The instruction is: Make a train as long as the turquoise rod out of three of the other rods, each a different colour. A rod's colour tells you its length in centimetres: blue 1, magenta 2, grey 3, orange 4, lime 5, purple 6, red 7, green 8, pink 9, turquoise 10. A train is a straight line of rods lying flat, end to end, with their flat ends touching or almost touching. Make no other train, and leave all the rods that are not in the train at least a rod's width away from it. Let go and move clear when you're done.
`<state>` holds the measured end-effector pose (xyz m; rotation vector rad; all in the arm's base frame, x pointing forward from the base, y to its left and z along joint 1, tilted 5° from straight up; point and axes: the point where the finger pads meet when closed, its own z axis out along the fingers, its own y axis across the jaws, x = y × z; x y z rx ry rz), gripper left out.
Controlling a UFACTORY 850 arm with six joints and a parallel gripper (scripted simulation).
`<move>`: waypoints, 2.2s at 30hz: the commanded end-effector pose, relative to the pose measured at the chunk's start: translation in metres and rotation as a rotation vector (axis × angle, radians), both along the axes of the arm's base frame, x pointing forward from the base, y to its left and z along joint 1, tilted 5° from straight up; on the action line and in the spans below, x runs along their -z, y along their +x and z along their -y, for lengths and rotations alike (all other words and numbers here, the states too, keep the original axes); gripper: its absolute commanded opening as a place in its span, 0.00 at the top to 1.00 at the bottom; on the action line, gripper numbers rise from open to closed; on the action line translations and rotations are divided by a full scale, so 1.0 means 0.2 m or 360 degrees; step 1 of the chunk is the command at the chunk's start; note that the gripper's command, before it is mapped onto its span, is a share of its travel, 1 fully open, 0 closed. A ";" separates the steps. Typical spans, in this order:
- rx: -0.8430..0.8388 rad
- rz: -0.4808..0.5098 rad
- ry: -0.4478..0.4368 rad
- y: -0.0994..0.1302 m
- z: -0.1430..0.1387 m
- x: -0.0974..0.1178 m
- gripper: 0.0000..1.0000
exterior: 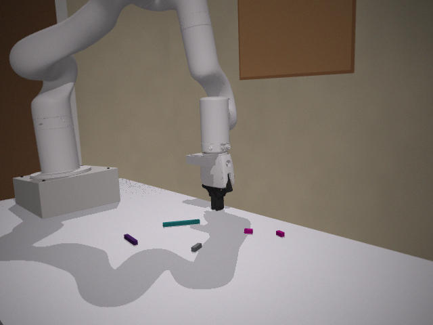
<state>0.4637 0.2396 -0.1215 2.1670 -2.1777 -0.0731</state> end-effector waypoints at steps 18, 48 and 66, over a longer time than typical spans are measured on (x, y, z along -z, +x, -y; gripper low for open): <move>0.0000 0.0003 0.0001 0.01 0.00 -0.03 0.96; -0.0003 0.0003 0.0002 0.05 0.00 -0.50 0.96; -0.0323 0.0004 0.0041 0.52 0.57 -0.48 0.96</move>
